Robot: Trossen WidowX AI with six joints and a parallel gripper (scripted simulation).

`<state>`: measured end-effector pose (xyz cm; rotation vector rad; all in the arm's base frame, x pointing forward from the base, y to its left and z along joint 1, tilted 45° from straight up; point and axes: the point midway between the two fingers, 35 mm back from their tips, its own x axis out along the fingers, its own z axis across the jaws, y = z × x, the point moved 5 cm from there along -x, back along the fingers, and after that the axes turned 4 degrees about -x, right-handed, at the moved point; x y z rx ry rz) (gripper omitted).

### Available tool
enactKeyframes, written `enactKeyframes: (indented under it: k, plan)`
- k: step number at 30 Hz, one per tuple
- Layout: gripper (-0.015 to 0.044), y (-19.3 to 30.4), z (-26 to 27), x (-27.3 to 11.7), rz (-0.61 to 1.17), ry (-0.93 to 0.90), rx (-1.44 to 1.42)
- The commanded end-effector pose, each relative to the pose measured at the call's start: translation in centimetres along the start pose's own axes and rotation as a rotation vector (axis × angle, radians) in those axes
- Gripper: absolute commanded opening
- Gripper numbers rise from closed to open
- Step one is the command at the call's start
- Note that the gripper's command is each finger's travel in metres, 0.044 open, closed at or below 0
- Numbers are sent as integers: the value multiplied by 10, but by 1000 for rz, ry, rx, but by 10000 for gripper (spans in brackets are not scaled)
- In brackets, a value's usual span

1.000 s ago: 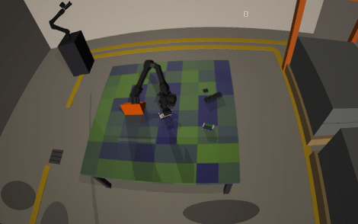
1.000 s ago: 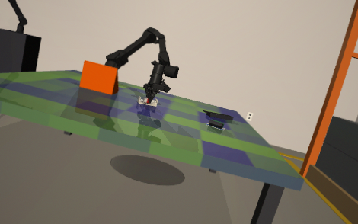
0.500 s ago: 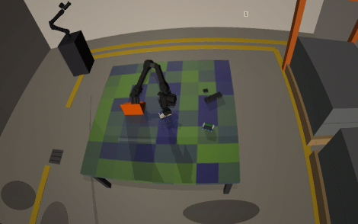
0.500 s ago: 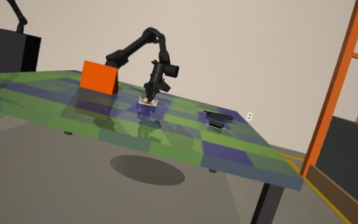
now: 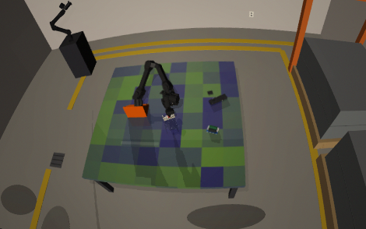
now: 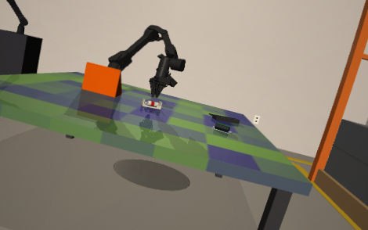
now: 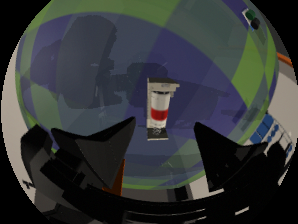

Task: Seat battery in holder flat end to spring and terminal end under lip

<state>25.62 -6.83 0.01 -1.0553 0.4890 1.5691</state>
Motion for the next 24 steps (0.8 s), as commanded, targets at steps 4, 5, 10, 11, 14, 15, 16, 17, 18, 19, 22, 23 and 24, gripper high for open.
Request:
enactKeyframes:
  k: [4, 5, 10, 11, 14, 15, 16, 17, 18, 19, 22, 23, 24]
  plan:
    - [440, 5, -7, -44, -2, 11, -9]
    - [440, 5, -7, -44, -2, 11, -9]
    - [440, 5, -7, -44, -2, 11, -9]
    - [440, 5, -7, -44, -2, 11, -9]
    - [440, 5, -7, -44, -2, 11, -9]
    - [440, 5, -7, -44, -2, 11, -9]
    - [440, 5, -7, -44, -2, 11, -9]
    - [440, 5, -7, -44, -2, 11, -9]
    - [440, 5, -7, -44, -2, 11, -9]
    - [440, 5, -7, -44, -2, 11, -9]
    - [440, 5, -7, -44, -2, 11, -9]
    - [440, 5, -7, -44, -2, 11, -9]
    - [440, 5, -7, -44, -2, 11, -9]
